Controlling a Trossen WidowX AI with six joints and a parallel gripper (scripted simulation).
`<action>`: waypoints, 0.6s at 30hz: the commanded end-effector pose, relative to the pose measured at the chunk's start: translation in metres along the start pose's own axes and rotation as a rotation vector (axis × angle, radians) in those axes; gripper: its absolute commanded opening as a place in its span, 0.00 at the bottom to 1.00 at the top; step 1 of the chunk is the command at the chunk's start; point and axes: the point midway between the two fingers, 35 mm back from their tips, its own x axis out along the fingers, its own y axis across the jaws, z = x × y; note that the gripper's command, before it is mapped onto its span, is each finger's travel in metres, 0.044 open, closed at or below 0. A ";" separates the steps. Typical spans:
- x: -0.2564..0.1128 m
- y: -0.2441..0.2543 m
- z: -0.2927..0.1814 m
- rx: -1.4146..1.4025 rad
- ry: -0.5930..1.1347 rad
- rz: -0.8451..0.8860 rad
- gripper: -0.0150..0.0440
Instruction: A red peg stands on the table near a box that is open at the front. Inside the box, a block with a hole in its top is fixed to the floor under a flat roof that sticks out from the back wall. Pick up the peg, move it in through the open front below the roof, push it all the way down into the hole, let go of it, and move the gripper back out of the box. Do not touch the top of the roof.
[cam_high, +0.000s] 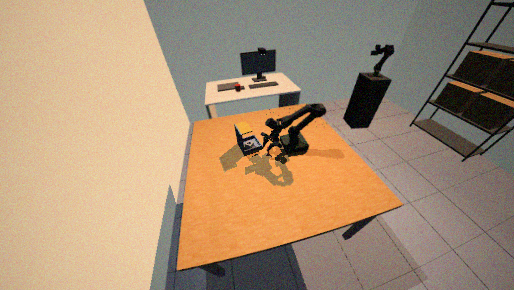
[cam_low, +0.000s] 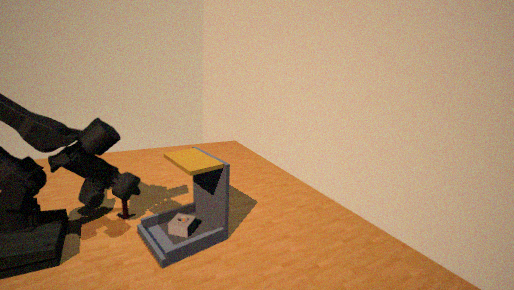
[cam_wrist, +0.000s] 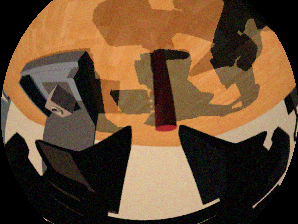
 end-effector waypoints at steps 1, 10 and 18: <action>0.006 -0.001 0.009 0.012 -0.011 -0.002 0.63; 0.015 -0.003 0.021 0.012 -0.012 -0.002 0.63; 0.017 -0.004 0.024 0.012 -0.012 -0.002 0.63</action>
